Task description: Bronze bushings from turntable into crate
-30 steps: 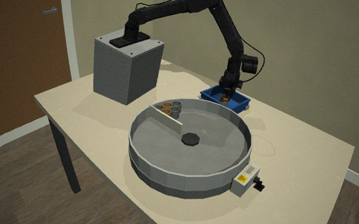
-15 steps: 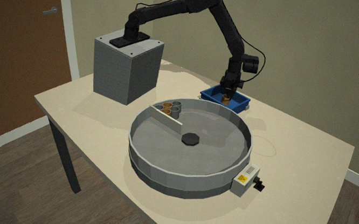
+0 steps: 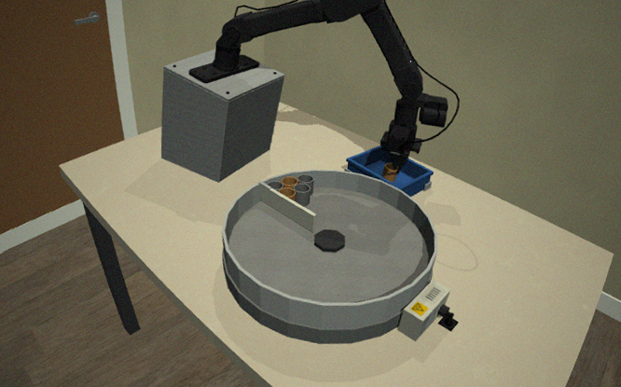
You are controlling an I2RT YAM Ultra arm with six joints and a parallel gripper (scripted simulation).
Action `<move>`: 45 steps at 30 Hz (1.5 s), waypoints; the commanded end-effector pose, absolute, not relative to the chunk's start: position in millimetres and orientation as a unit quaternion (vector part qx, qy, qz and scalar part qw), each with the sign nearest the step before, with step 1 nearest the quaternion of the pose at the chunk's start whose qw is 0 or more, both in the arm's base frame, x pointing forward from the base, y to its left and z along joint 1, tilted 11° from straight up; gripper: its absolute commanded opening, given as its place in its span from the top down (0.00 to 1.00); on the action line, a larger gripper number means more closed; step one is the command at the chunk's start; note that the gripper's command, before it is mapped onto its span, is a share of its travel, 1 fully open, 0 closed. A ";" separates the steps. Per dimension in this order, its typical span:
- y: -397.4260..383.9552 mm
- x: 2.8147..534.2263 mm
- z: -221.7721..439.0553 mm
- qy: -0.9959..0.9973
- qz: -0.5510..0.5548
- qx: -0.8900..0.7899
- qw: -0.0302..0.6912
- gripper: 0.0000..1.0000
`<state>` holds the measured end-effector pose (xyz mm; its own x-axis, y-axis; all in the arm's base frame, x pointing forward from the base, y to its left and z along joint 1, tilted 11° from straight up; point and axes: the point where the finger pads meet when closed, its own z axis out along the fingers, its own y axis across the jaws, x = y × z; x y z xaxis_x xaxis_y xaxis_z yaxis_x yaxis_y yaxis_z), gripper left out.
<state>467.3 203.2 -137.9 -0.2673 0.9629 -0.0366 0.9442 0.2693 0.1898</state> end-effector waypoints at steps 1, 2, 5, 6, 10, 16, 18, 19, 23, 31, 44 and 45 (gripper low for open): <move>213.6 474.5 -123.6 0.794 0.075 0.597 0.081 1.00; 213.6 474.5 -123.6 0.794 0.075 0.597 0.081 1.00; 213.6 474.5 -123.6 0.794 0.075 0.597 0.081 1.00; 213.6 474.5 -123.6 0.794 0.075 0.597 0.081 1.00; 213.6 474.5 -123.6 0.794 0.075 0.597 0.081 1.00; 213.6 474.5 -123.6 0.794 0.075 0.597 0.081 1.00; 213.6 474.5 -123.6 0.794 0.075 0.597 0.081 1.00; 213.6 474.5 -123.6 0.794 0.075 0.597 0.081 0.84; 213.6 474.5 -123.7 0.794 0.075 0.597 0.081 0.84; 213.6 474.5 -123.7 0.794 0.075 0.597 0.081 0.84; 213.6 474.5 -123.7 0.794 0.075 0.597 0.081 0.84; 213.6 474.5 -123.7 0.794 0.075 0.597 0.081 0.84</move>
<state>466.9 203.0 -137.8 -0.2673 0.9629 -0.0368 0.9445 0.2693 0.1881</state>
